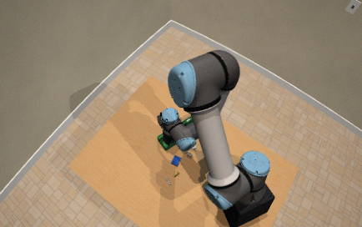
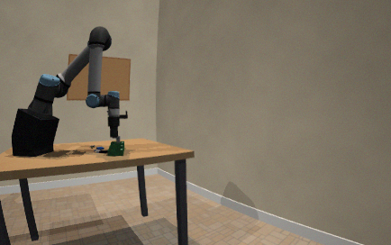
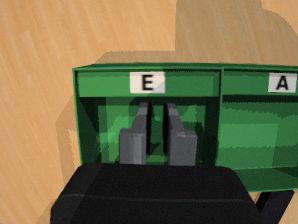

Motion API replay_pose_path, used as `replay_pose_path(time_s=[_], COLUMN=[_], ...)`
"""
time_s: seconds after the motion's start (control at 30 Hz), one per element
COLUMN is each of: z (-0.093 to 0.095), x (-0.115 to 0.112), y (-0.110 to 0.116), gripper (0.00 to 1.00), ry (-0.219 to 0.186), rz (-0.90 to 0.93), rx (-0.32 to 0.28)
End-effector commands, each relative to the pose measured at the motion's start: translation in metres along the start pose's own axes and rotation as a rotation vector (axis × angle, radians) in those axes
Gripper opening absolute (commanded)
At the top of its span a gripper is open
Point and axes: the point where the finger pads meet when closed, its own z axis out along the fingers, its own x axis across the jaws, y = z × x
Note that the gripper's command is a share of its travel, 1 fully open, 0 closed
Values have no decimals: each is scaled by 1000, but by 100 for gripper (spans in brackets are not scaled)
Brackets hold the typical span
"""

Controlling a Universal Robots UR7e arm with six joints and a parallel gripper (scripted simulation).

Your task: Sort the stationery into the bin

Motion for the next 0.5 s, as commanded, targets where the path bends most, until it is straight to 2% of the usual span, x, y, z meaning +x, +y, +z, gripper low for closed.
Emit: replay_pose_path(time_s=[0.0, 0.47], z=[0, -11], x=[0, 0], y=[0, -1], gripper=[31, 31], ry=[0, 0], rz=[0, 0], rx=[1, 2])
